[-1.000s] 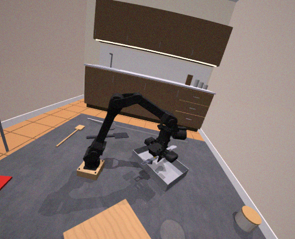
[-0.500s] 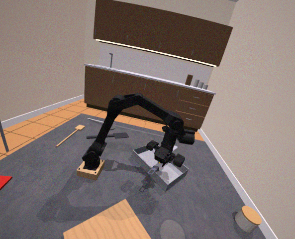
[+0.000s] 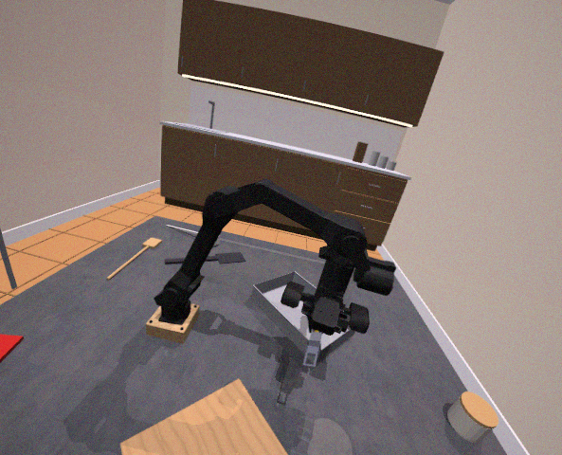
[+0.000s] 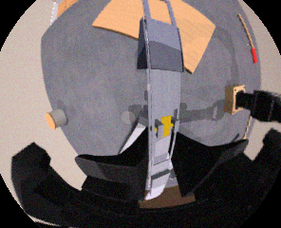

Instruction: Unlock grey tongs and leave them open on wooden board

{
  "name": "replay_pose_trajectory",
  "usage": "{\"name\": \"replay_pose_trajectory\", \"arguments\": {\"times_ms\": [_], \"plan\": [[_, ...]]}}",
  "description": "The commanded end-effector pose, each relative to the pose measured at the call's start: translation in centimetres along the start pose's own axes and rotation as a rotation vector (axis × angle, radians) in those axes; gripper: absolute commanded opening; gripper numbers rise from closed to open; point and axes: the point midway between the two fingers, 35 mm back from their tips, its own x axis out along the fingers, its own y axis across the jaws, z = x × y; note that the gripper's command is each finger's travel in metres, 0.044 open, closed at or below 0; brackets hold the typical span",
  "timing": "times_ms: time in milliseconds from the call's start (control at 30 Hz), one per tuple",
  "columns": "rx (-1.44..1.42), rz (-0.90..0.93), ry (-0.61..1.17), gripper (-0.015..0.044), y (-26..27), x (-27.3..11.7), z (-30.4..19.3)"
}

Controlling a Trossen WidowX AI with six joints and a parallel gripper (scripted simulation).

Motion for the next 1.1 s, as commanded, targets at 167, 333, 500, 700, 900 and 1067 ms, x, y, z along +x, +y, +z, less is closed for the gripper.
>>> {"name": "replay_pose_trajectory", "arguments": {"times_ms": [167,333,500,700,900,1067], "plan": [[-0.188,0.001,-0.010,-0.0150,0.8,-1.7,5.5],[-0.256,0.000,-0.013,-0.0150,0.9,-2.2,7.5],[-0.257,0.001,-0.013,-0.0150,0.9,-2.2,7.5],[-0.322,0.001,-0.015,-0.0150,0.9,-2.3,9.5],[-0.435,-0.001,-0.018,-0.0150,0.7,-2.4,13.1],[-0.531,-0.002,-0.021,-0.0150,0.2,-2.5,16.0]]}}
